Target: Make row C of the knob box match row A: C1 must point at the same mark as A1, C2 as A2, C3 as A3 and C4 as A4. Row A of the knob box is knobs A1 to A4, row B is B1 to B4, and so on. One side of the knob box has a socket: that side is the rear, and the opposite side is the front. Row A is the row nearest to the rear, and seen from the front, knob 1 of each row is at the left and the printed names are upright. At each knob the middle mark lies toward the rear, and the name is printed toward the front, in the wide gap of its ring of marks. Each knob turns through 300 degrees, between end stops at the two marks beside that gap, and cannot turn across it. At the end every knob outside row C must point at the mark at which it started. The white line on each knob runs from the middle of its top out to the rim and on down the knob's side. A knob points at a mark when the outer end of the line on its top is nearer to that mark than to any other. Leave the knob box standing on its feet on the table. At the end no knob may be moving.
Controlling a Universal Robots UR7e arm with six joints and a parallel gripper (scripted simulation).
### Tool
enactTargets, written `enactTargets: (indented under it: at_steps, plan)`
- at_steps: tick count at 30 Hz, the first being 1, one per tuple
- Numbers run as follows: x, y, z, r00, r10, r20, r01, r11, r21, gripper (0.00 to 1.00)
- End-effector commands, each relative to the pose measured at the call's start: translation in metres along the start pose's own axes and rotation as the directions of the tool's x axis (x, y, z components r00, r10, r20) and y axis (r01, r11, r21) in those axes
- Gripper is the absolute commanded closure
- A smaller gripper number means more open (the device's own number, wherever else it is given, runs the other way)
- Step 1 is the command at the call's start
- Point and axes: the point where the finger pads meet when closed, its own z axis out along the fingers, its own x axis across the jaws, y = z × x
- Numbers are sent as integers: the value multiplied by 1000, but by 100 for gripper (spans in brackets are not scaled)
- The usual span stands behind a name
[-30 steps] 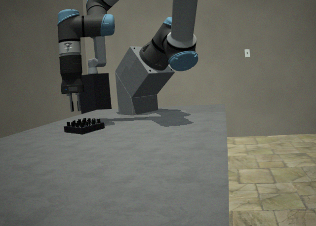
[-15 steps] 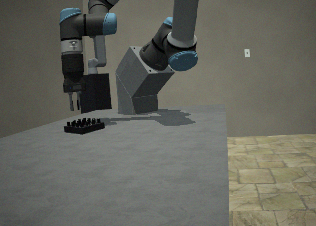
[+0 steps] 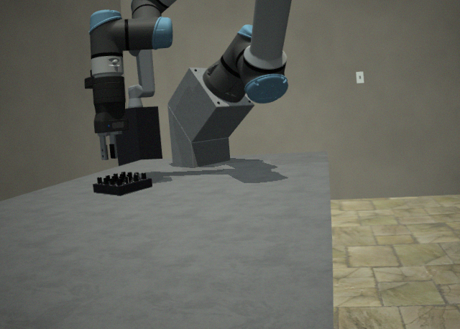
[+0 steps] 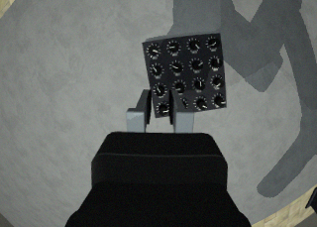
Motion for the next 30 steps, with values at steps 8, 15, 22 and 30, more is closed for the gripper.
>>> enactTargets:
  at_steps: [8, 15, 22, 30]
  plan:
    - [-2, 2, -4, 979, -203, -1, 203, 979, -7, 54]
    - [-1, 3, -3, 977, -215, -2, 215, 977, -8, 54]
    - [-1, 3, -3, 977, -215, -2, 215, 976, -8, 54]
    - [-1, 3, -3, 977, -215, -2, 215, 977, -8, 54]
